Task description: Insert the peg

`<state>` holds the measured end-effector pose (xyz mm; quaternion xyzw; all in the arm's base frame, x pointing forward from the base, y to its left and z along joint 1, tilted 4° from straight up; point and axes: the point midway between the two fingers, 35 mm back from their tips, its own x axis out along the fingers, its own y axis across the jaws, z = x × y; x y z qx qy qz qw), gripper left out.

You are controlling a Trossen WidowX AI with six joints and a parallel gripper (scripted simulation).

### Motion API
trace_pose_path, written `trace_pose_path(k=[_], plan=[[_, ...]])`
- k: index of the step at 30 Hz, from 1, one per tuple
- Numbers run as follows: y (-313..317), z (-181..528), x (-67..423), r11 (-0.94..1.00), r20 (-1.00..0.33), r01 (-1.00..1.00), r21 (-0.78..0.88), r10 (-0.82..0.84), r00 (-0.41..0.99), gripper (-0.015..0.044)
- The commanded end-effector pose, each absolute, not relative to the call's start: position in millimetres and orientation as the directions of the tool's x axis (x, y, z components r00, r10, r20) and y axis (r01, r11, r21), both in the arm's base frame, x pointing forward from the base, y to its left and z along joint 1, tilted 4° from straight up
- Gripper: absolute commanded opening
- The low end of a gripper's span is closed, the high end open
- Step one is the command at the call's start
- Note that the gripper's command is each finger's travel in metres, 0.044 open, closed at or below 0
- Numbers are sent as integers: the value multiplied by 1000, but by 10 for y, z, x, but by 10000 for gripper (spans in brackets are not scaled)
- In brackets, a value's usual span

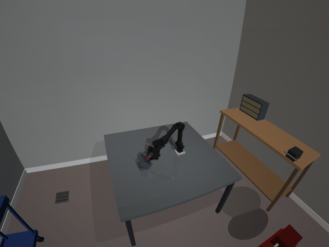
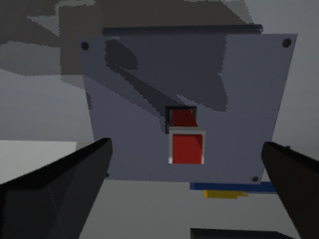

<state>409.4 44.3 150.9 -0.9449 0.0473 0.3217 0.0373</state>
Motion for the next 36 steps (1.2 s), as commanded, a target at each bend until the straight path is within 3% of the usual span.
trace_pose_path(k=[1, 36], plan=[[444, 1557, 4043, -992, -611, -118, -40, -69, 788, 440], [504, 1891, 3667, -993, -618, -111, -36, -65, 784, 440]])
